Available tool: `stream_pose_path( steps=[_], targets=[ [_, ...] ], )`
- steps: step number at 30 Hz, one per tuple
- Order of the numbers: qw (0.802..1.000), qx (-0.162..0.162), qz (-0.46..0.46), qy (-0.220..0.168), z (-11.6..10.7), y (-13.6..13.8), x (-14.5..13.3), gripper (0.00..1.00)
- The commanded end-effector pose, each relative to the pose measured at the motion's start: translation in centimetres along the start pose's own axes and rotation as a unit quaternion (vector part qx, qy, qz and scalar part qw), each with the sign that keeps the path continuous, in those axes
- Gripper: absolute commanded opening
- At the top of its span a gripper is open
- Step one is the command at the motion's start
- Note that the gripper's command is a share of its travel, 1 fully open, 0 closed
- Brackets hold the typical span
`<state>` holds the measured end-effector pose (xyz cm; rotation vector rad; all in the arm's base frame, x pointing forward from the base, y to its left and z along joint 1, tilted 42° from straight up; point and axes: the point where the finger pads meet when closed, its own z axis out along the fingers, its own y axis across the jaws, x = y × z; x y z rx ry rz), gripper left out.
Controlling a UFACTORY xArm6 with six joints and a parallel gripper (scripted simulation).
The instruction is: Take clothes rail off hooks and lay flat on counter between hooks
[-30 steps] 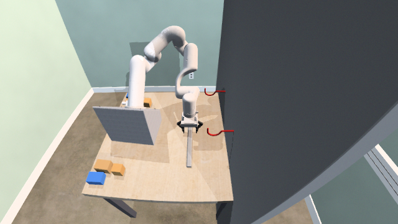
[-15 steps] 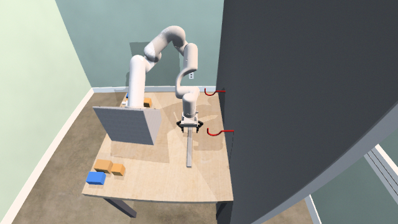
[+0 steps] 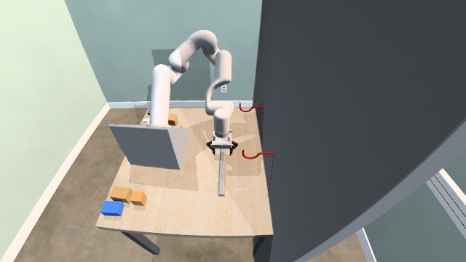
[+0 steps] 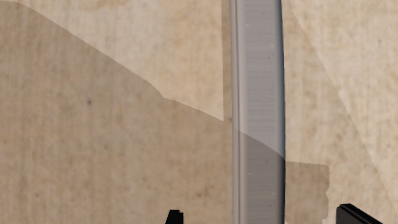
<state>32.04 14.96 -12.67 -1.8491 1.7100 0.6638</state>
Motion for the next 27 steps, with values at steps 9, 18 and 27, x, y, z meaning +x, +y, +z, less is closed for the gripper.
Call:
stream_pose_path(
  steps=[9, 18, 27],
  targets=[
    [1.0, 0.001, 0.0, 0.0, -2.0, -0.1, 0.0, 1.0],
    [1.0, 0.001, 0.0, 0.0, -3.1, -0.1, 0.0, 1.0],
    [1.0, 0.001, 0.0, 0.0, -4.6, -0.1, 0.0, 1.0]
  ],
)
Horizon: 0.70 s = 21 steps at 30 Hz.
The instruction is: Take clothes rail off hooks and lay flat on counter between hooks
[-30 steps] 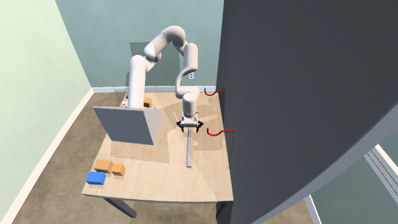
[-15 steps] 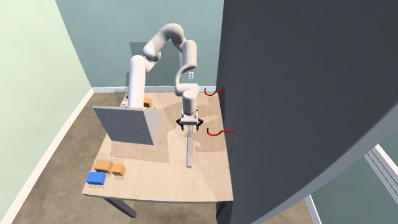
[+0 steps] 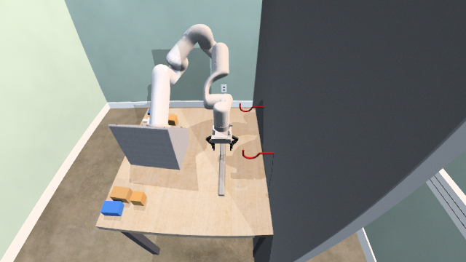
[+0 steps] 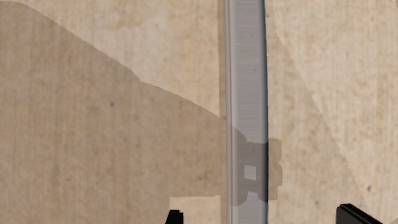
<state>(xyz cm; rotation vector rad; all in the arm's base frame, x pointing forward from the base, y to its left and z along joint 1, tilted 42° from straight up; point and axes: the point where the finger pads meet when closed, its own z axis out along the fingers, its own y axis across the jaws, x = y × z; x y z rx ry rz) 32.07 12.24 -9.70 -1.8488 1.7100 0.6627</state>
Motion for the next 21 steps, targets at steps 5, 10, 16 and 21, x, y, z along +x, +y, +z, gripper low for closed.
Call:
stream_pose_path(
  steps=[5, 10, 16, 21],
  targets=[
    [1.0, 0.001, 0.0, 0.0, -1.1, -0.1, 0.0, 1.0],
    [1.0, 0.001, 0.0, 0.0, -1.9, -0.1, 0.0, 1.0],
    [1.0, 0.001, 0.0, 0.0, -2.9, -0.1, 0.0, 1.0],
    [1.0, 0.001, 0.0, 0.0, -3.4, -0.1, 0.0, 1.0]
  ],
)
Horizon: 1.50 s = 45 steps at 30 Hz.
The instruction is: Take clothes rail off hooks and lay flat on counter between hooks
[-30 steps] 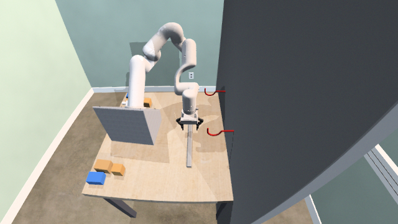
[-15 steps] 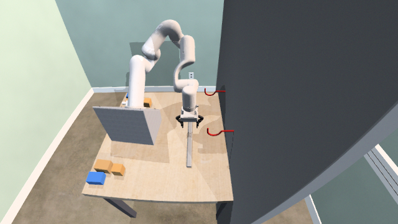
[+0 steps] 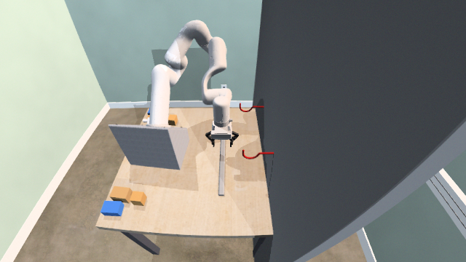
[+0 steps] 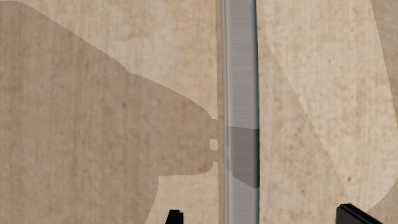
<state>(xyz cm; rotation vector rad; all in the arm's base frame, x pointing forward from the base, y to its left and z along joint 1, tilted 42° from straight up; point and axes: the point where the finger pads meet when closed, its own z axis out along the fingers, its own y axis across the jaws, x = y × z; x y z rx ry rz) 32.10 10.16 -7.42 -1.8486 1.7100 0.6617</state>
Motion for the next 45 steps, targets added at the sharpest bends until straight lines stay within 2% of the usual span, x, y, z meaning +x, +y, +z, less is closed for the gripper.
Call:
stream_pose_path(
  steps=[1, 29, 45],
  targets=[
    [1.0, 0.001, 0.0, 0.0, -0.5, -0.1, 0.0, 1.0],
    [1.0, 0.001, 0.0, 0.0, -4.9, -0.1, 0.0, 1.0],
    [1.0, 0.001, 0.0, 0.0, -4.8, -0.1, 0.0, 1.0]
  ],
)
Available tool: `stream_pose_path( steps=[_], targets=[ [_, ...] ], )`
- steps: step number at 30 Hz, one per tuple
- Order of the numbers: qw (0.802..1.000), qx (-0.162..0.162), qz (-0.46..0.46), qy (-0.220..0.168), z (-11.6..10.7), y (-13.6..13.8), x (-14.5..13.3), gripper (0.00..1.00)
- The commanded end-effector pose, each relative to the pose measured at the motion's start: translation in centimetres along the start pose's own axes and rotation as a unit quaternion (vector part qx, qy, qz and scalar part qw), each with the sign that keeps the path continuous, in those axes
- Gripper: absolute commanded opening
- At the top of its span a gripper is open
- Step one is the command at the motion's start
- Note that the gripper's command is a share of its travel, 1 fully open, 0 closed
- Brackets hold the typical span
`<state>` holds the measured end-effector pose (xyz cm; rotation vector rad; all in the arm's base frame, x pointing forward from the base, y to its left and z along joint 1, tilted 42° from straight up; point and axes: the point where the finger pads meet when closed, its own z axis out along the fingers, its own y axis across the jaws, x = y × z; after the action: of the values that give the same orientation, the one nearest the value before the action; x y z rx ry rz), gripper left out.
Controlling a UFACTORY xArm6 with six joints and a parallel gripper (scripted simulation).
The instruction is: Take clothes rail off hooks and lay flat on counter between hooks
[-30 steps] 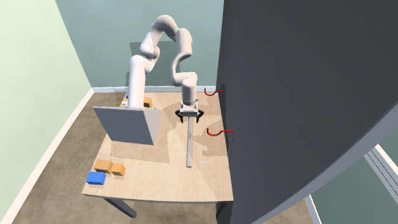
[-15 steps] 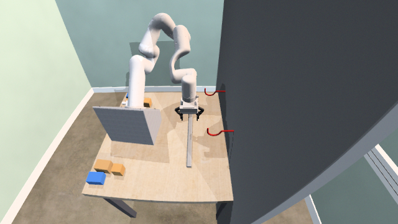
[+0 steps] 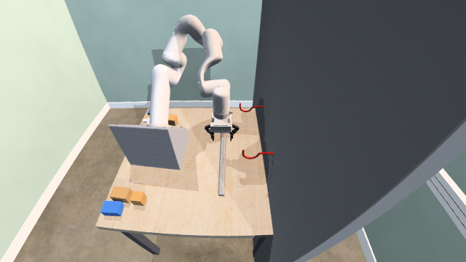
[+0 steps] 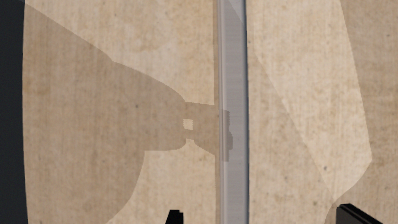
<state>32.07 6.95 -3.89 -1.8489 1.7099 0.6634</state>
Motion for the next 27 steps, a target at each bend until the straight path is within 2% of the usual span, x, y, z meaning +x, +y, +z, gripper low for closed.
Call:
stream_pose_path(
  steps=[1, 5, 27],
  targets=[
    [1.0, 0.001, 0.0, 0.001, -0.1, -0.1, 0.0, 1.0],
    [1.0, 0.001, 0.0, 0.001, -0.1, -0.1, 0.0, 1.0],
    [1.0, 0.001, 0.0, 0.001, -6.2, 2.6, 0.0, 1.0]
  ],
)
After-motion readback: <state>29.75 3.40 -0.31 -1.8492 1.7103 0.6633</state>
